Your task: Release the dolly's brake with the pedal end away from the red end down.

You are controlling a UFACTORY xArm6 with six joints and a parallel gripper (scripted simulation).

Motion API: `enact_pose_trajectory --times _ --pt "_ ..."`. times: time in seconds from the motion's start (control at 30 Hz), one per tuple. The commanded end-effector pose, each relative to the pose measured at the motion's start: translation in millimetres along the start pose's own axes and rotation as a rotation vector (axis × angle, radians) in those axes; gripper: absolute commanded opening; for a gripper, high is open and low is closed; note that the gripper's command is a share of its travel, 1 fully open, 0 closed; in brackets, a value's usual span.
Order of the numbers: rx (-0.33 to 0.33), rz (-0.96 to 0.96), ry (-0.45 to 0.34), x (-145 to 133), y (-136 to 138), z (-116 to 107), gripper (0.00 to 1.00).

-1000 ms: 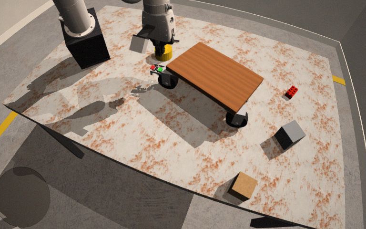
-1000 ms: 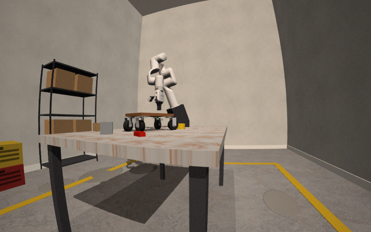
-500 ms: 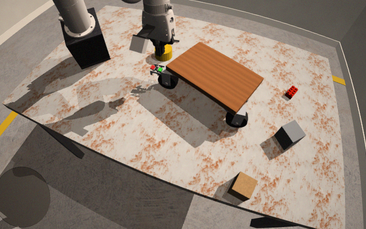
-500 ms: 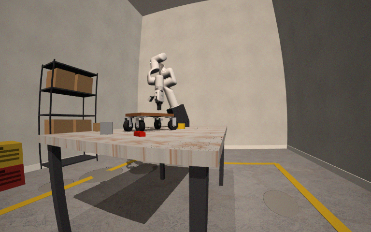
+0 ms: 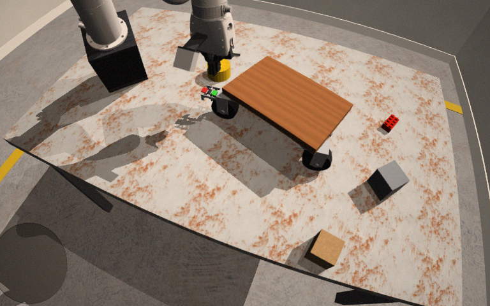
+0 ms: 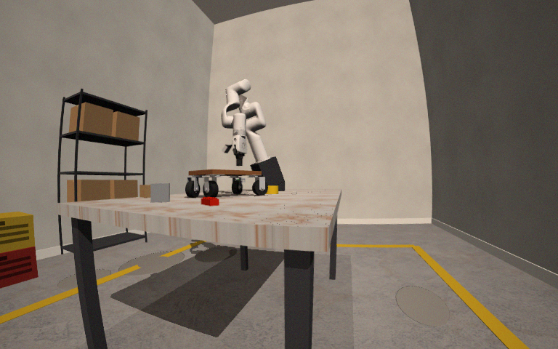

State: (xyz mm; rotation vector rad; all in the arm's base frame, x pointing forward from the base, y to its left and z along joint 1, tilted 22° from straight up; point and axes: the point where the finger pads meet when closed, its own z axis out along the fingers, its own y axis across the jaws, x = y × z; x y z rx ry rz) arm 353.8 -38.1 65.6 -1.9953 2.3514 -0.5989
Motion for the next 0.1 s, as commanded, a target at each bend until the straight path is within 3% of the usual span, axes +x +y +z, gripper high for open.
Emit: enact_pose_trajectory --times 0.0,0.07 --pt "0.003 0.0 -0.001 -0.1 -1.2 -0.6 0.0" --pt "0.003 0.0 -0.001 -0.1 -1.2 -0.6 0.0"
